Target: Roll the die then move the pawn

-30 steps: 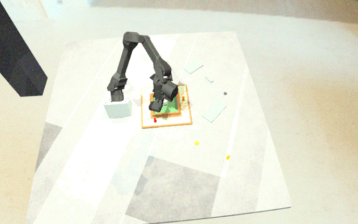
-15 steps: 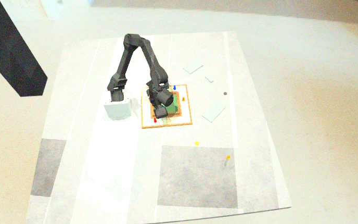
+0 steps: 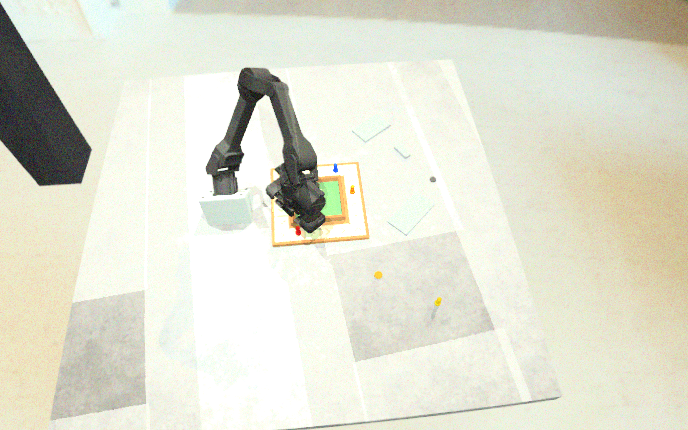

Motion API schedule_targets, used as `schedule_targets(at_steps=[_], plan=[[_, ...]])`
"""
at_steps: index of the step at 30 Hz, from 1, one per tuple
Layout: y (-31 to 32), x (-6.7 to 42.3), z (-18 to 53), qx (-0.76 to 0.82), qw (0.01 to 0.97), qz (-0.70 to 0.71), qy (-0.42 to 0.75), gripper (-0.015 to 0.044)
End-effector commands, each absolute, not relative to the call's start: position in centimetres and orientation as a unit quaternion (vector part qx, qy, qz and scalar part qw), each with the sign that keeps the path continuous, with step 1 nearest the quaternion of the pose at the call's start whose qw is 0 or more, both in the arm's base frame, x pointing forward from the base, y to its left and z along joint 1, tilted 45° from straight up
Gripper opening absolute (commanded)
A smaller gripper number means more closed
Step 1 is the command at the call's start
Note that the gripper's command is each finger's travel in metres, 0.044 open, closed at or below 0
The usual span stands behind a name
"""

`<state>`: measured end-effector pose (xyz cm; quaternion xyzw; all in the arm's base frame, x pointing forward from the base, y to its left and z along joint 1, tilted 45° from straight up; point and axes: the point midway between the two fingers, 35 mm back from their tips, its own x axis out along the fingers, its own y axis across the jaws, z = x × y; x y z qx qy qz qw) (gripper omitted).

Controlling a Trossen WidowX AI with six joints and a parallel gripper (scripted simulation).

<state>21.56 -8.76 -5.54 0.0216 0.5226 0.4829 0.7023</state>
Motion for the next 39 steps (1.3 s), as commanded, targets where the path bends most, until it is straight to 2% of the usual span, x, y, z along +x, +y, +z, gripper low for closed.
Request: schedule_targets(at_steps=[1, 35, 39], plan=[[-8.4, 21.4, -6.0, 0.016, 0.701, 0.487, 0.520, 0.0200], [-4.8, 21.3, -9.7, 0.017, 0.701, 0.488, 0.519, 0.0200], [-4.8, 21.3, -9.7, 0.017, 0.701, 0.488, 0.519, 0.0095]])
